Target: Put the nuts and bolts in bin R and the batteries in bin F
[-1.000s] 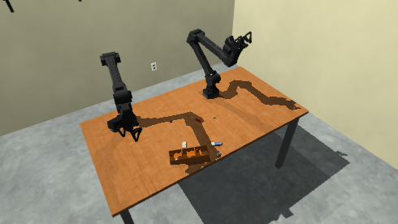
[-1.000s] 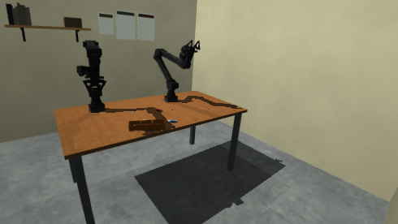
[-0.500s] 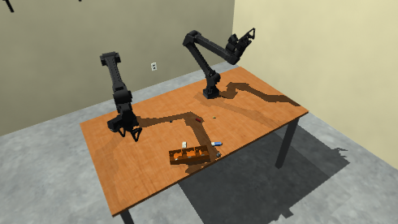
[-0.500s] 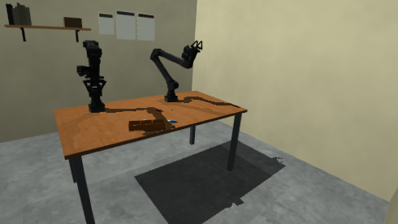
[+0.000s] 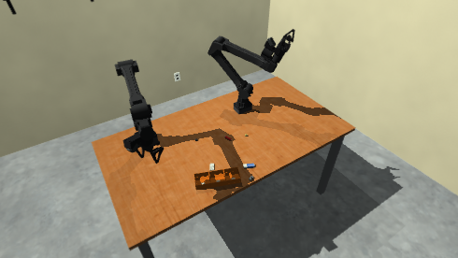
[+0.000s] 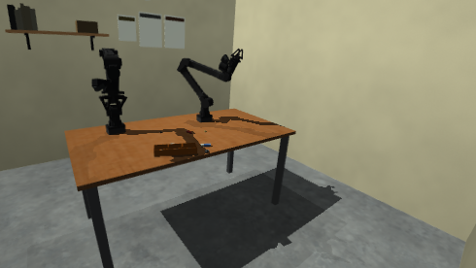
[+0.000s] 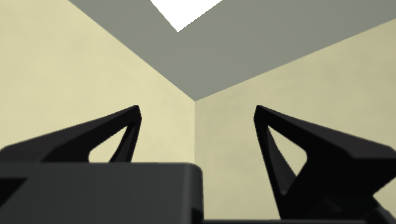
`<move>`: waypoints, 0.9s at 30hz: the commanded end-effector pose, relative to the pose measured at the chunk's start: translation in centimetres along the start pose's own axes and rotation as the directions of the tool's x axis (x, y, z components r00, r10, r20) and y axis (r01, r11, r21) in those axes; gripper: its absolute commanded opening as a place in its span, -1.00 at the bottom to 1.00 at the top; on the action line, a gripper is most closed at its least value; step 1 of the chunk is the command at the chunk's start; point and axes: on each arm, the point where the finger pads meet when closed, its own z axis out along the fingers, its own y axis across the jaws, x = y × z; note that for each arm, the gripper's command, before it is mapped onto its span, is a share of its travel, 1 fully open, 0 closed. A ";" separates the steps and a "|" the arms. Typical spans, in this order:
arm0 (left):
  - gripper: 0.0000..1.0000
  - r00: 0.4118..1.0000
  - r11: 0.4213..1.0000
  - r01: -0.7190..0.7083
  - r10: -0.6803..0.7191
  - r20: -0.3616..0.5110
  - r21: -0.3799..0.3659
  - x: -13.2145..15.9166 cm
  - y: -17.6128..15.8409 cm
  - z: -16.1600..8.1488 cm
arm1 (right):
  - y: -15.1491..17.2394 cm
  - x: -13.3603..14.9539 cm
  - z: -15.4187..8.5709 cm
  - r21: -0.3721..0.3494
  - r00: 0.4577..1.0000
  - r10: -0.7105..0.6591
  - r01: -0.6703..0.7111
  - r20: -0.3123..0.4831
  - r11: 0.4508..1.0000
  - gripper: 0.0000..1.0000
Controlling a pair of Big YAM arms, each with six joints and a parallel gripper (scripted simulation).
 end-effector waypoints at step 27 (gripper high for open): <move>1.00 0.992 0.992 -0.119 0.121 0.029 -0.049 -1.3 3.5 0.0 | 0.2 -0.2 -0.4 -0.009 1.000 0.001 -0.001 0.007 1.000 1.00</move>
